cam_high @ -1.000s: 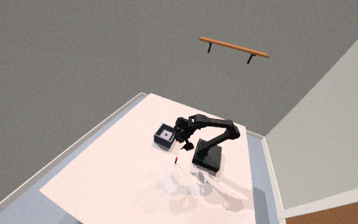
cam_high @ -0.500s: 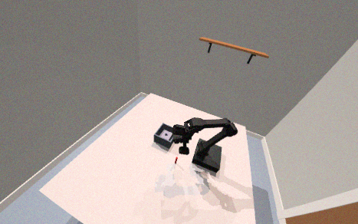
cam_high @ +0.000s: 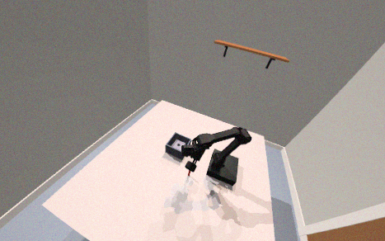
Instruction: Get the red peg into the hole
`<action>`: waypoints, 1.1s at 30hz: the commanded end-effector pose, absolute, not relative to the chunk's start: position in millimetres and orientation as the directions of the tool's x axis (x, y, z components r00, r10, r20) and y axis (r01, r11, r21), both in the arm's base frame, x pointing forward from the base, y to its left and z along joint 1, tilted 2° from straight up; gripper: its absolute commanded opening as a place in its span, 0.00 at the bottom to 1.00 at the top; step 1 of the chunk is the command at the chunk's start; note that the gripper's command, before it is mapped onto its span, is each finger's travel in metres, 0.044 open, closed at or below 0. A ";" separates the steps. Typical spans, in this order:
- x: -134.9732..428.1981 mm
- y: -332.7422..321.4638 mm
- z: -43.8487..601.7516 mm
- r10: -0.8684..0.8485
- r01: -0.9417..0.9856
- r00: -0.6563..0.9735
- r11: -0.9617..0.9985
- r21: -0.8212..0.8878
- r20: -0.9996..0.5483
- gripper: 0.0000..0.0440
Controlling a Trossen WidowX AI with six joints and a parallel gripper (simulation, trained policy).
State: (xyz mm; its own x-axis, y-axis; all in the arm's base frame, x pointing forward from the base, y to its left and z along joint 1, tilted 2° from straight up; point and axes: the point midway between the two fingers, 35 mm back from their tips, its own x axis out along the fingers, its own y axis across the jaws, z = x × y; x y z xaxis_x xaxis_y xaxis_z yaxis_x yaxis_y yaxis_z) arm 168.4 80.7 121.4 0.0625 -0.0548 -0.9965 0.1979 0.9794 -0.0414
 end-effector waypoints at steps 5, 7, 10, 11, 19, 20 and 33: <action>167.9 86.4 85.5 -0.123 0.456 0.003 0.883 -0.108 -0.992 1.00; 169.2 88.1 76.5 -0.130 0.507 -0.001 0.855 -0.113 -0.992 1.00; 171.4 90.7 62.7 -0.135 0.571 0.000 0.813 -0.111 -0.991 1.00; 172.1 91.5 58.0 -0.136 0.589 0.002 0.801 -0.109 -0.991 1.00; 177.9 98.0 19.5 -0.114 0.695 0.042 0.717 -0.053 -0.993 1.00; 178.5 98.8 15.1 -0.109 0.704 0.049 0.709 -0.044 -0.993 1.00; 174.4 102.4 -15.0 -0.061 0.800 0.036 0.600 -0.007 -0.998 0.56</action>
